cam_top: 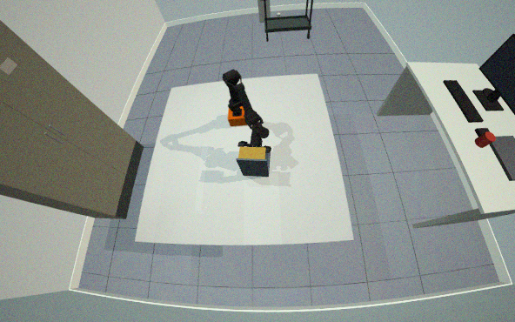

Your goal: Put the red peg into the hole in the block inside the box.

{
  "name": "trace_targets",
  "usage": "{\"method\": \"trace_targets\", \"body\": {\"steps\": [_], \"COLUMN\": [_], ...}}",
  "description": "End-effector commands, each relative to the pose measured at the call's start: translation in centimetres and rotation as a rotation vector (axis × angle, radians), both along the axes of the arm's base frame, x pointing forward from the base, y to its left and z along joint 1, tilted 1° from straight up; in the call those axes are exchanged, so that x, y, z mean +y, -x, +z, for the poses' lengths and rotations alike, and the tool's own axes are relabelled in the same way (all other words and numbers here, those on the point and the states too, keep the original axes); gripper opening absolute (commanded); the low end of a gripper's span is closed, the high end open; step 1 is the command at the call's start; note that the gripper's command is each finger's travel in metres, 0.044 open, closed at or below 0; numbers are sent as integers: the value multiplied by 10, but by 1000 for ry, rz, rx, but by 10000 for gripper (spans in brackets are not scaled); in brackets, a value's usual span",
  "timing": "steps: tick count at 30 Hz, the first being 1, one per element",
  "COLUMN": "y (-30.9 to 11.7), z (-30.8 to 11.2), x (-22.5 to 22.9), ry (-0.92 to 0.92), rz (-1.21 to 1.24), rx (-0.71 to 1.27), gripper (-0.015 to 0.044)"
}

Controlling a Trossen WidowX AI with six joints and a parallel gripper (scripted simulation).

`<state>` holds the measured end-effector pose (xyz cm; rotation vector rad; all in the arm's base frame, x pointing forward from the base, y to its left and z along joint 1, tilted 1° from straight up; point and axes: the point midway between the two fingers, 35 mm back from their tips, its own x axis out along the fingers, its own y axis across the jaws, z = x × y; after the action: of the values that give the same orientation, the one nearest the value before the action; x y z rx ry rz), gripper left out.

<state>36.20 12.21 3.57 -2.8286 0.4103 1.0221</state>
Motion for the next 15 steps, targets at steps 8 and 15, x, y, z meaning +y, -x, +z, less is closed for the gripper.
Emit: {"method": "trace_targets", "body": {"steps": [8, 15], "y": [-8, -12], "z": [0, 1], "x": [-1, -2], "ry": [0, 0], "rz": [5, 5], "rx": [-1, -2], "gripper": [0, 0]}}
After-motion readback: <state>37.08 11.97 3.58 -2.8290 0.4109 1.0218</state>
